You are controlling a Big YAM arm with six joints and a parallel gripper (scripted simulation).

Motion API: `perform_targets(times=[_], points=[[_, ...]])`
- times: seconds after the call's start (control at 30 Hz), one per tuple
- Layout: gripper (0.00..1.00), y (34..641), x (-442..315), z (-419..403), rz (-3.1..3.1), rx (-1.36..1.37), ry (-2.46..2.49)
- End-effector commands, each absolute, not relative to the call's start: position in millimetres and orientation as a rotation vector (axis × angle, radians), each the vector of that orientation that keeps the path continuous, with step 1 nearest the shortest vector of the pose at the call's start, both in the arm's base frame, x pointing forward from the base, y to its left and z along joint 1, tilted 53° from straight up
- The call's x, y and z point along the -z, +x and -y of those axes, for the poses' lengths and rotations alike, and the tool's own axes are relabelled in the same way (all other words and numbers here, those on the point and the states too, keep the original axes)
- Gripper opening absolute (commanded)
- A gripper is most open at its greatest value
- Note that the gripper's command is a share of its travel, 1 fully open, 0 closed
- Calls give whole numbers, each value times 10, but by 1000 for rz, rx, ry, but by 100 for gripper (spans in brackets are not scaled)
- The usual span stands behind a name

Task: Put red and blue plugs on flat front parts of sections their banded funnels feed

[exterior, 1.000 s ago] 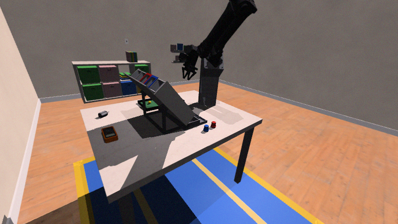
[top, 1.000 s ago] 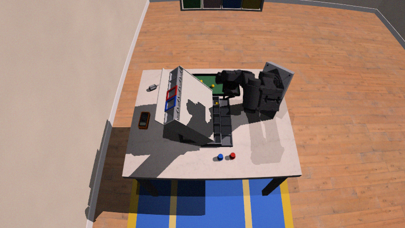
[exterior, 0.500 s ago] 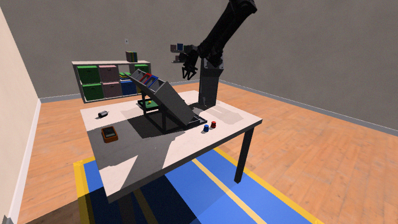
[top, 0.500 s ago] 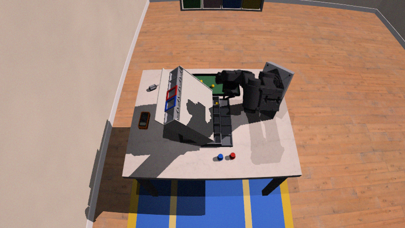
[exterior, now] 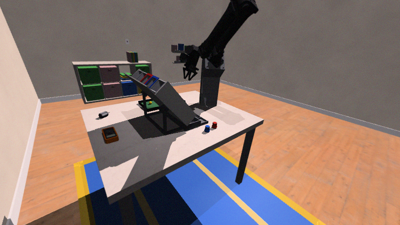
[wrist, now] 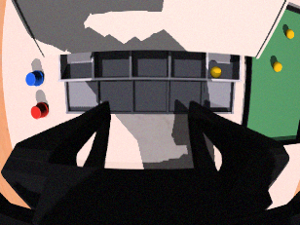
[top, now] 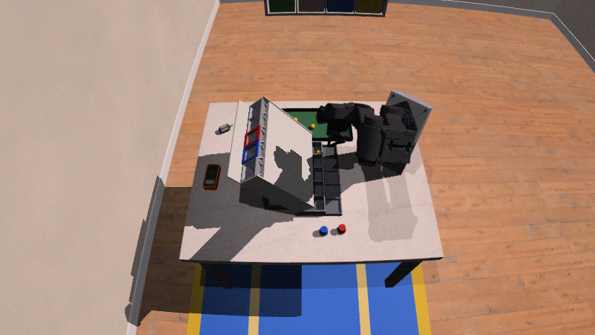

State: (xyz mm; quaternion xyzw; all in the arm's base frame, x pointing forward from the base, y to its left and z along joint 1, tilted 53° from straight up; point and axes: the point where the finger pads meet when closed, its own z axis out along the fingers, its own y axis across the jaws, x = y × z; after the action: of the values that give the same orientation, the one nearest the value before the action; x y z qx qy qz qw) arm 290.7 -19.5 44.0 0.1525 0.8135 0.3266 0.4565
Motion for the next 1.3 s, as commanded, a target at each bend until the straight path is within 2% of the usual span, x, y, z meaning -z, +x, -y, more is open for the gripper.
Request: perform_targets(times=[0.0,0.97,1.0,1.27], points=[[56,2914,-448,165,-2007,-812,371],[56,2914,-448,165,-2007,-812,371],[63,2914,-449,164,-2007,-812,371],[63,2901,-447,139,-2013,-818,378]])
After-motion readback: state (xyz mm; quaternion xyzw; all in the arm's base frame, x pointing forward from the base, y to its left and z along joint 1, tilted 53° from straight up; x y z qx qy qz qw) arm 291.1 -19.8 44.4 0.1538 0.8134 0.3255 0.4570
